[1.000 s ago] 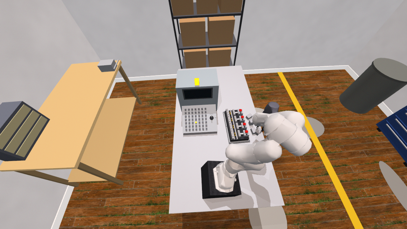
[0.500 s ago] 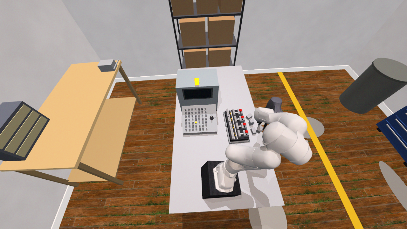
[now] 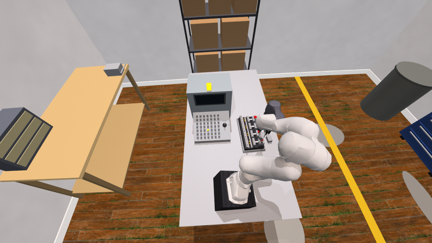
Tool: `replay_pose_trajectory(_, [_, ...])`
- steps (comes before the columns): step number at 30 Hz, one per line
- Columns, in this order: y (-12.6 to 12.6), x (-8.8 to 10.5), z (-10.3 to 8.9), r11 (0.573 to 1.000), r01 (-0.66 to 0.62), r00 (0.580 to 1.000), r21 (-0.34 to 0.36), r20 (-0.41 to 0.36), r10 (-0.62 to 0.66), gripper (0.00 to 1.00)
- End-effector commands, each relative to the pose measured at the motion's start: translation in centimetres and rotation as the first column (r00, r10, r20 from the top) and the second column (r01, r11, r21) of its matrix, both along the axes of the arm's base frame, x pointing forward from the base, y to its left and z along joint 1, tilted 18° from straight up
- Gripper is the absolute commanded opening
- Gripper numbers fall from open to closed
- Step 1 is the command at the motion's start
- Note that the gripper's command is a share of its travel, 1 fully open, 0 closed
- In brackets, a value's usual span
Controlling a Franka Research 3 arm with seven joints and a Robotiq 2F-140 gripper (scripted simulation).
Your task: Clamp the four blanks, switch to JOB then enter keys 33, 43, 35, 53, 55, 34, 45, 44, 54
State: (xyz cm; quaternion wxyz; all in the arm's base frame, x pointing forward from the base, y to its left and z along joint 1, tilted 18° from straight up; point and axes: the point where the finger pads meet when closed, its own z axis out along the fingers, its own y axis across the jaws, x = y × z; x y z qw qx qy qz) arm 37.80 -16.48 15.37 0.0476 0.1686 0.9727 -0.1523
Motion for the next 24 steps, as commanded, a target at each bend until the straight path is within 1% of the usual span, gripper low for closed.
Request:
replay_pose_trajectory(1, [4.3,0.0,-1.1,0.965,-0.262,0.961,0.004,-0.087,0.261,0.00])
replay_pose_trajectory(3, [6.6,-0.3,-1.9,0.936,-0.351,0.930,0.006,-0.118,0.349,0.00])
replay_pose_trajectory(5, [7.7,-0.6,-2.3,0.898,-0.440,0.887,0.013,-0.150,0.437,0.00])
replay_pose_trajectory(6, [7.8,-0.6,-2.4,0.892,-0.453,0.880,0.015,-0.154,0.449,0.00])
replay_pose_trajectory(24, [7.9,-0.6,-2.4,0.891,-0.454,0.879,0.015,-0.155,0.450,0.00])
